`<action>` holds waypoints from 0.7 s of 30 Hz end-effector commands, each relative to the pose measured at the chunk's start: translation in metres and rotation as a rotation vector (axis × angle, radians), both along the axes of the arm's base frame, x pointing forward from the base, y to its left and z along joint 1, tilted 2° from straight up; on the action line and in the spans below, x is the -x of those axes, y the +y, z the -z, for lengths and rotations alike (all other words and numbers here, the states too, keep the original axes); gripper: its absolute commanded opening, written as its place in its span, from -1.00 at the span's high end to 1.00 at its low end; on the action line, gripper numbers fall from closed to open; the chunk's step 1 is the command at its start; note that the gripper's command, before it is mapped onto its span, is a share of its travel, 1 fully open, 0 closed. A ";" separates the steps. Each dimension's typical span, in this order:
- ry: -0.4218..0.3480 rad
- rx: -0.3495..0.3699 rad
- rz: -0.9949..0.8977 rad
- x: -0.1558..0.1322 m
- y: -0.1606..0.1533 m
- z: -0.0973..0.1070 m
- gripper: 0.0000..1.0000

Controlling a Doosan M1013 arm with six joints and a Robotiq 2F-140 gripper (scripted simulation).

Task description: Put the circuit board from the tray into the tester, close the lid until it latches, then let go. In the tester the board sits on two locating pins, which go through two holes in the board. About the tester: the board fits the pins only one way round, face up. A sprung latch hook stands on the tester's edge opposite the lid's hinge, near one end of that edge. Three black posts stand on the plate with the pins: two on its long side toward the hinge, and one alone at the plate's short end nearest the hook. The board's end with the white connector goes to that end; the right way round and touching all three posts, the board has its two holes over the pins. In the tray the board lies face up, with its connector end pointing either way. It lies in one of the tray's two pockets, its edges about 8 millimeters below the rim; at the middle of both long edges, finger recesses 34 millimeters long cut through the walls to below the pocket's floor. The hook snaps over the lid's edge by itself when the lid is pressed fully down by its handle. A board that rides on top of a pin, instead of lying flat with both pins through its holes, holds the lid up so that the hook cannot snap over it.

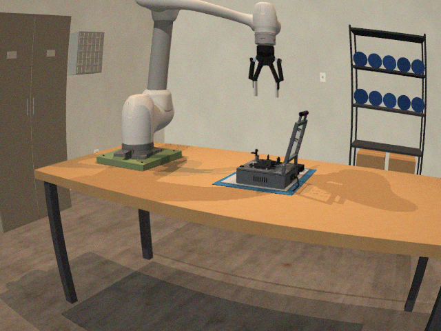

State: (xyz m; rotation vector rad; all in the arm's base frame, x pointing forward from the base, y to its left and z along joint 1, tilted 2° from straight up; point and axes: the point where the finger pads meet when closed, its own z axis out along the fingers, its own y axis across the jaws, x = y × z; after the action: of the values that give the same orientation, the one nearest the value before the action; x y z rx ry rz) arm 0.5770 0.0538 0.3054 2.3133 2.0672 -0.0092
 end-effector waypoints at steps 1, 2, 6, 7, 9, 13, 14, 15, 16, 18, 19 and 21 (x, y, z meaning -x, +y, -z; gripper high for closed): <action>0.000 0.000 -0.007 0.000 0.000 0.000 -0.16; 0.001 0.000 -0.021 0.000 0.000 0.000 -0.16; 0.008 0.000 -0.112 0.000 0.000 0.000 -0.16; 0.010 0.000 -0.144 0.000 0.000 0.000 -0.16; 0.015 0.000 -0.219 0.000 0.000 0.000 -0.16; 0.021 0.003 -0.400 0.000 0.000 0.000 -0.16; 0.022 0.003 -0.438 0.000 0.000 0.000 -0.16; 0.023 0.004 -0.479 0.000 0.000 0.000 -0.16; 0.025 0.005 -0.520 0.000 0.000 0.000 -0.16; 0.025 0.005 -0.520 0.000 0.000 0.000 -0.16; 0.026 0.006 -0.573 0.000 0.000 0.000 -0.16; 0.029 0.008 -0.679 0.000 0.000 0.000 -0.16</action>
State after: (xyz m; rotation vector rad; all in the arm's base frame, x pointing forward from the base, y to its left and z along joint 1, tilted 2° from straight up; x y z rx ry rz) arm 0.5770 0.0538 0.3054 1.6666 2.6266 -0.0347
